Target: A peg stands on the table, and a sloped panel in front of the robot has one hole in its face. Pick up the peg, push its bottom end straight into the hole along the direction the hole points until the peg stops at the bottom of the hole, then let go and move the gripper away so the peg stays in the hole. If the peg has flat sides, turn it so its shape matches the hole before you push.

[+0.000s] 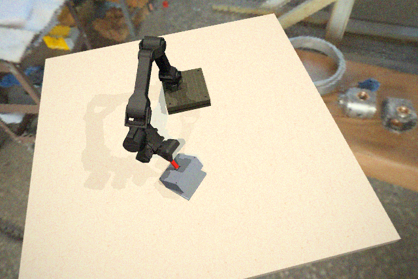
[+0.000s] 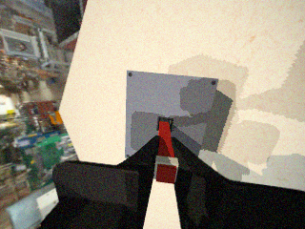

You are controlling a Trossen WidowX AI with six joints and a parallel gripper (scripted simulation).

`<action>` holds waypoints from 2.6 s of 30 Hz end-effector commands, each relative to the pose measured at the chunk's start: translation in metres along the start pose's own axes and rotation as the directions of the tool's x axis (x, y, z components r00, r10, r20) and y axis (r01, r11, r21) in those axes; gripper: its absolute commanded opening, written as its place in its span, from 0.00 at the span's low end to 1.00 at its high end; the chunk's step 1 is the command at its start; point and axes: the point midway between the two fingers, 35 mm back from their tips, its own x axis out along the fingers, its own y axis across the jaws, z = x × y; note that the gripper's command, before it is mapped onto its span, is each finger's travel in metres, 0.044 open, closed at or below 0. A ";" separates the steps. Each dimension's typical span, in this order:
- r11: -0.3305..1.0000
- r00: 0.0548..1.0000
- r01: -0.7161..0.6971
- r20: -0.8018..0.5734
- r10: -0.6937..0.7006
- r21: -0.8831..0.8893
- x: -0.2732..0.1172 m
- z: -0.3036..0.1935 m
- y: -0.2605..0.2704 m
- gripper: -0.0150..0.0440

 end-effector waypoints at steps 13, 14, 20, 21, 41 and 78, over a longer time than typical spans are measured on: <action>1.000 1.000 0.003 -0.001 -0.003 0.006 0.006 0.000 -0.001 0.25; 1.000 1.000 0.003 -0.001 -0.003 0.006 0.007 0.000 -0.001 0.25; 1.000 1.000 0.003 -0.001 -0.003 0.006 0.009 0.000 -0.001 0.25; 1.000 1.000 0.003 -0.001 -0.003 0.006 0.009 0.000 -0.001 0.25; 1.000 1.000 0.002 -0.001 -0.002 0.006 0.017 0.000 0.000 0.25; 1.000 1.000 0.002 -0.001 -0.002 0.006 0.030 -0.002 0.000 0.25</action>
